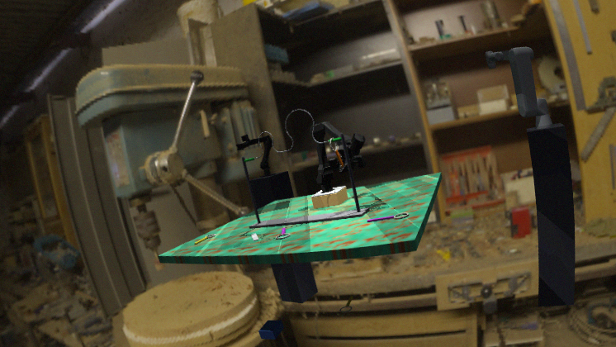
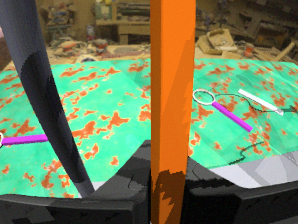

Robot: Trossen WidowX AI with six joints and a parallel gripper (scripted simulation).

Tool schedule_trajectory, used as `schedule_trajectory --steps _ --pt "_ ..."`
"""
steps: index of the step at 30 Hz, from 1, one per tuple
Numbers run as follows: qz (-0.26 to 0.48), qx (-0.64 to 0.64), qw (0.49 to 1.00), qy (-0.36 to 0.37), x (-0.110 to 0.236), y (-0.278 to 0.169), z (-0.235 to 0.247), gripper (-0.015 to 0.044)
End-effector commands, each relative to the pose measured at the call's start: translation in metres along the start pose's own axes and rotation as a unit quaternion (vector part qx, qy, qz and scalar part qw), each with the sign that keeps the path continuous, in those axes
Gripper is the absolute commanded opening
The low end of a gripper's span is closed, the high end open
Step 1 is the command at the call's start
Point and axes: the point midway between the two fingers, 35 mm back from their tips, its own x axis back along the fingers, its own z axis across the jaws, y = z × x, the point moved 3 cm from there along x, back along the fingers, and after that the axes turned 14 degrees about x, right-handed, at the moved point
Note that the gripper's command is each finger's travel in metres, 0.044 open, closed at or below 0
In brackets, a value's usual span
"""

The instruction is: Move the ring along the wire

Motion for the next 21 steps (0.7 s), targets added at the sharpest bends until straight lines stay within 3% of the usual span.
schedule_trajectory --steps 1,12,21 --pt "-0.001 -0.002 1.000 -0.002 -0.0008 -0.0011 0.0001 -0.0150" --pt "-0.001 -0.002 1.000 -0.002 -0.0008 -0.0011 0.0001 -0.0150" --pt "0.000 0.000 1.000 -0.001 -0.0005 -0.0007 0.0003 0.0086"
